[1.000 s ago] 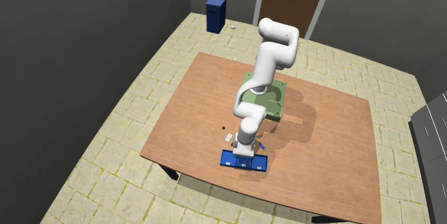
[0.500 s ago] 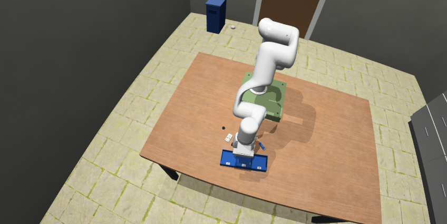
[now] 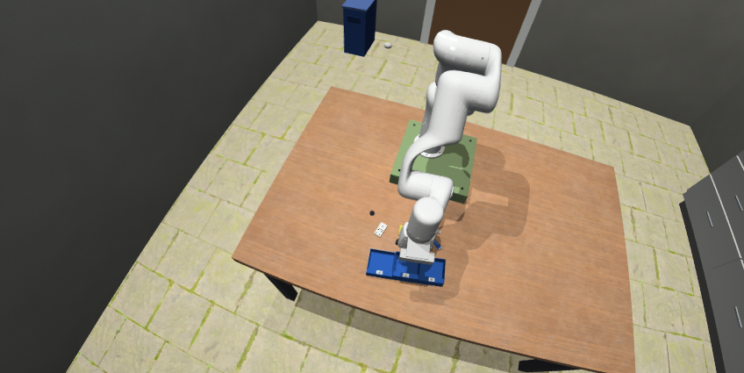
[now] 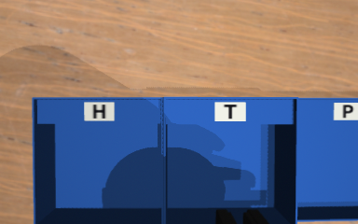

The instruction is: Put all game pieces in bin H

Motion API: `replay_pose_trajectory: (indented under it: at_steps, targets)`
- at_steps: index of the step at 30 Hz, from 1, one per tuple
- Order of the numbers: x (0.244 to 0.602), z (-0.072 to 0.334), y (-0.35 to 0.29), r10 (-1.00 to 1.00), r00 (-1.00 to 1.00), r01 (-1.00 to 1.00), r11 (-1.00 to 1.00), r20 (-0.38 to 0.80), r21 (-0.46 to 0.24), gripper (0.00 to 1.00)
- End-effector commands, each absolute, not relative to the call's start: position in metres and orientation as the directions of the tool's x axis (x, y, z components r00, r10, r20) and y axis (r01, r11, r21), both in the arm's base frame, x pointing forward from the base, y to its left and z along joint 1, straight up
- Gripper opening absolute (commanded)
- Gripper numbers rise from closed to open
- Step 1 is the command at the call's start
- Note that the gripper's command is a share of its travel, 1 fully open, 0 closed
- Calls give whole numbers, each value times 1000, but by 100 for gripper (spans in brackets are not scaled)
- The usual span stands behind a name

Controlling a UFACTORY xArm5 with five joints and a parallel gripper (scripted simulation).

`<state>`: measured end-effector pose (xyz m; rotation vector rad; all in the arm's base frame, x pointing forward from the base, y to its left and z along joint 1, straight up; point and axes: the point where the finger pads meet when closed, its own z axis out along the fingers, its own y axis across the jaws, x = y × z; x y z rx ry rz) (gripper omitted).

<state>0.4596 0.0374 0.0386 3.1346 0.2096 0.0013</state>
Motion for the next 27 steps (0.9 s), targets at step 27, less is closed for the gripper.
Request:
replay_pose_trajectory:
  at_steps: [27]
  targets:
    - [454,40,89,133,991,133,-991,5,2,9]
